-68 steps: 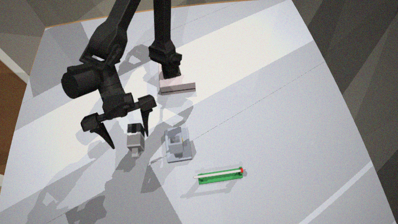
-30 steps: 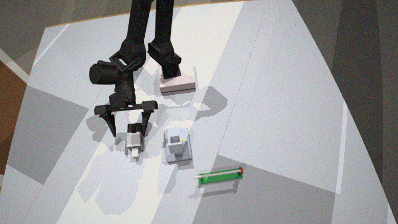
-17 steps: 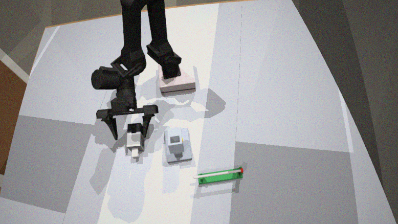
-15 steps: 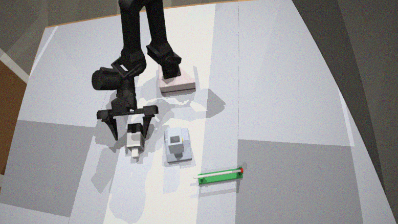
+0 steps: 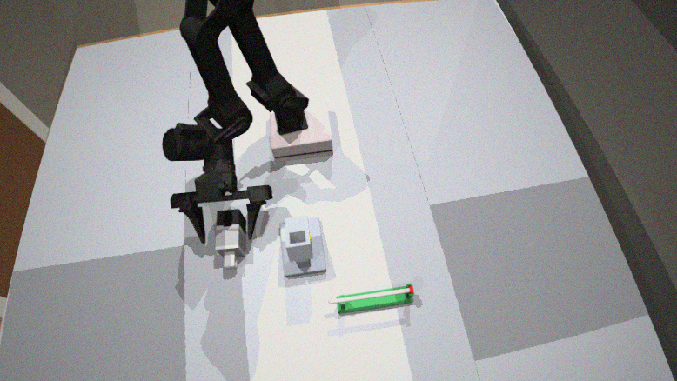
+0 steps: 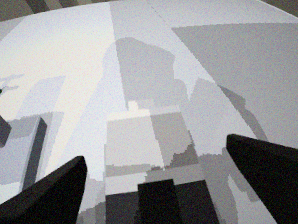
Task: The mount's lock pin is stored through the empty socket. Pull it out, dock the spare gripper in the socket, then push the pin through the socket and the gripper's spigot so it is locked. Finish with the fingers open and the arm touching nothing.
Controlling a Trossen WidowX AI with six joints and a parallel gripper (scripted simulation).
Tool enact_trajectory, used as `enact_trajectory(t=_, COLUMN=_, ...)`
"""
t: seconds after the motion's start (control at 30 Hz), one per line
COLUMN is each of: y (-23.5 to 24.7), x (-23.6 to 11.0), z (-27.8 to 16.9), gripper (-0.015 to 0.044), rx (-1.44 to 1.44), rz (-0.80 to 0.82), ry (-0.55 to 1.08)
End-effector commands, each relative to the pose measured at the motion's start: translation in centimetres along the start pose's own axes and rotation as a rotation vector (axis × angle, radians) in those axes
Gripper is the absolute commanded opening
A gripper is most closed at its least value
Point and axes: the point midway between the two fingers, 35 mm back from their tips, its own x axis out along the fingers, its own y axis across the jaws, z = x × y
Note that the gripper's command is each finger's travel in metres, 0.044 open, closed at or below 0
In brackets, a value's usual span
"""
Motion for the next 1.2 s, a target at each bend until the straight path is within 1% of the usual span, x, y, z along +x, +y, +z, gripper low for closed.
enact_trajectory(t=0.0, y=0.5, x=0.2, z=-0.9, gripper=0.0440, rx=0.005, rz=0.008, ry=0.007)
enact_trajectory(t=0.23, y=0.6, x=0.3, z=-1.3, gripper=0.0440, rx=0.005, rz=0.008, ry=0.008)
enact_trajectory(t=0.53, y=0.6, x=0.3, z=-1.3, gripper=0.0204, rx=0.005, rz=0.008, ry=0.008)
enact_trajectory(t=0.8, y=0.5, x=0.3, z=-1.3, gripper=0.0150, rx=0.005, rz=0.008, ry=0.008)
enact_trajectory(t=0.97, y=0.4, x=0.2, z=-1.1, gripper=0.0019, rx=0.005, rz=0.008, ry=0.007)
enact_trajectory(t=1.0, y=0.3, x=0.2, z=-0.9, gripper=0.0000, rx=0.005, rz=0.008, ry=0.007)
enact_trajectory(t=1.17, y=0.0, x=0.1, z=-0.2, gripper=0.0000, rx=0.005, rz=0.007, ry=0.007)
